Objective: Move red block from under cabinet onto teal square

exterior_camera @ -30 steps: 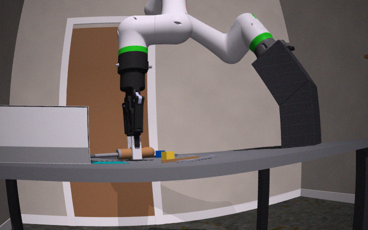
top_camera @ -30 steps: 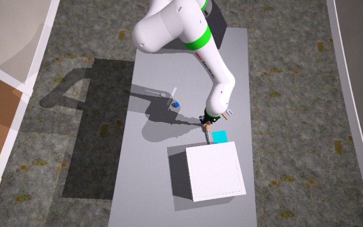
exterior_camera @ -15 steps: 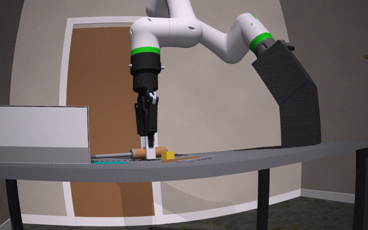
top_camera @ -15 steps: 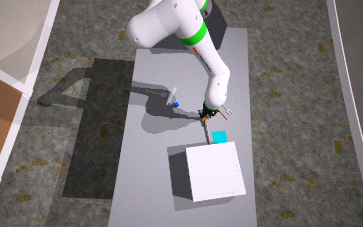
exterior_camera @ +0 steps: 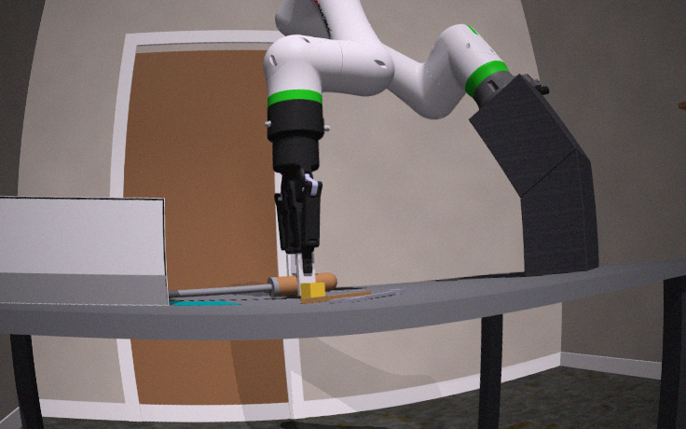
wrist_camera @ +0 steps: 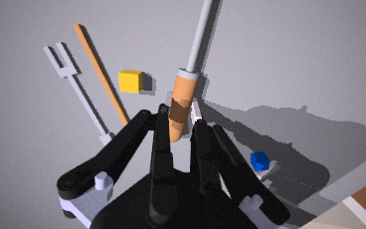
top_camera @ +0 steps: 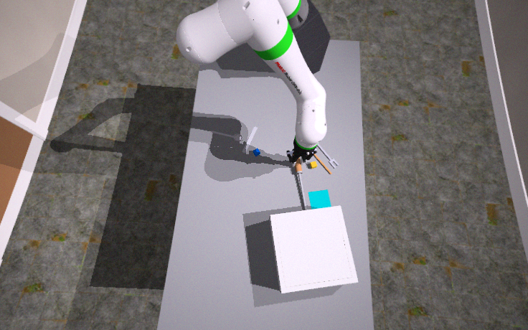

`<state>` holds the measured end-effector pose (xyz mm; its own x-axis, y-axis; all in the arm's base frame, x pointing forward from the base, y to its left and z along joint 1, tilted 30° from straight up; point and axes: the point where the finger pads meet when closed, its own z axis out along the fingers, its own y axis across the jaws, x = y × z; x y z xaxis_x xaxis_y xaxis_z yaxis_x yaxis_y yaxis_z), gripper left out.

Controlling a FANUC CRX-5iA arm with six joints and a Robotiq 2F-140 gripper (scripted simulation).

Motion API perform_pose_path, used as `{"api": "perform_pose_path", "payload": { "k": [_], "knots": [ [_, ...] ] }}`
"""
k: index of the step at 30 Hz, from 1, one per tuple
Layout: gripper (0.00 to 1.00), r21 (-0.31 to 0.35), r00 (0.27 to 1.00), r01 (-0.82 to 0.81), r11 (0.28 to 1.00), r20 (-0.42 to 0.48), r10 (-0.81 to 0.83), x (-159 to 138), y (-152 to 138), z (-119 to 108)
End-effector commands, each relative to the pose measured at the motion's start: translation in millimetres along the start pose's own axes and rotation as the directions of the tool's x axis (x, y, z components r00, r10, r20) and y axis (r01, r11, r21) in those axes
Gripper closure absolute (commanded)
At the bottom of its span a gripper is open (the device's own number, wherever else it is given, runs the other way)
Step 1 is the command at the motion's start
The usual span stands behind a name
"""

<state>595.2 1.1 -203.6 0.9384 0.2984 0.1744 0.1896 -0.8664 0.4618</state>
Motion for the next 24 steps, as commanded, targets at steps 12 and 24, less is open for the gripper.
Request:
{"api": "perform_pose_path", "payload": {
  "k": [12,24],
  "knots": [
    [1.00,-0.001,1.000,0.000,1.000,-0.004,0.000,-34,0,0],
    [1.00,-0.001,1.000,0.000,1.000,-0.004,0.000,-57,0,0]
  ]
}}
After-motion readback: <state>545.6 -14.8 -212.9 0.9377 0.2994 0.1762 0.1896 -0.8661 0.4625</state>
